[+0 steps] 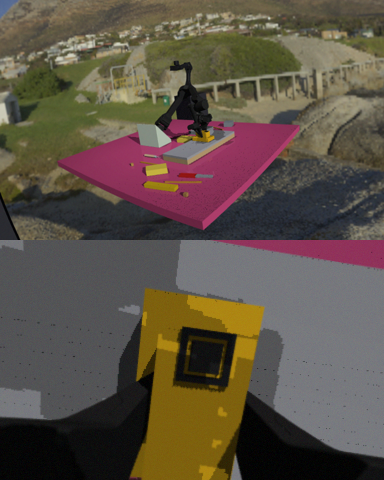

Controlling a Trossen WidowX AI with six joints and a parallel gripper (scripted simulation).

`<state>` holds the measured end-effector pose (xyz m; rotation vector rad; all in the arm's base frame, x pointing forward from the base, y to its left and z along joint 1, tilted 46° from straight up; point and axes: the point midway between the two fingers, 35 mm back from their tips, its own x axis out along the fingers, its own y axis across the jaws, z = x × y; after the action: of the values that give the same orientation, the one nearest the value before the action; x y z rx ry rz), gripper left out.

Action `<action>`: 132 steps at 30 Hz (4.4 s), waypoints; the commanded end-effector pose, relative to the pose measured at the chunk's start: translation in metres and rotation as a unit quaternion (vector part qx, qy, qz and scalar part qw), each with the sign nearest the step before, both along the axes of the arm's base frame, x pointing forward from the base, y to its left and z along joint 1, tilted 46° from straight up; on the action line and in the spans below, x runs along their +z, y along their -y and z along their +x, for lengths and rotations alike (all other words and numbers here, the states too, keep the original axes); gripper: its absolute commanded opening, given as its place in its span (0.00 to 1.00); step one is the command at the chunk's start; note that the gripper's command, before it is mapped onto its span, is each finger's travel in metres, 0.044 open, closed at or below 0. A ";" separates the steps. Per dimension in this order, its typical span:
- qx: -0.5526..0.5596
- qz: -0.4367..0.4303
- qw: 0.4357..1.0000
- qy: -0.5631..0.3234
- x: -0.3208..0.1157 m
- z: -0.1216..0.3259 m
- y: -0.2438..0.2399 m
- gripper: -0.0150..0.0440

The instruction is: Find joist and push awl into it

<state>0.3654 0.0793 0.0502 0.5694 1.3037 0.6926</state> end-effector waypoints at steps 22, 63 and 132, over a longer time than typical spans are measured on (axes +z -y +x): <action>-0.001 -0.006 1.000 0.002 -0.062 0.012 0.060 0.25; -0.001 -0.010 1.000 0.004 -0.158 0.031 0.155 0.25; 0.112 -0.017 0.987 0.114 0.016 0.059 0.140 0.25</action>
<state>0.4262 -0.0759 0.0471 0.3422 1.2012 0.8551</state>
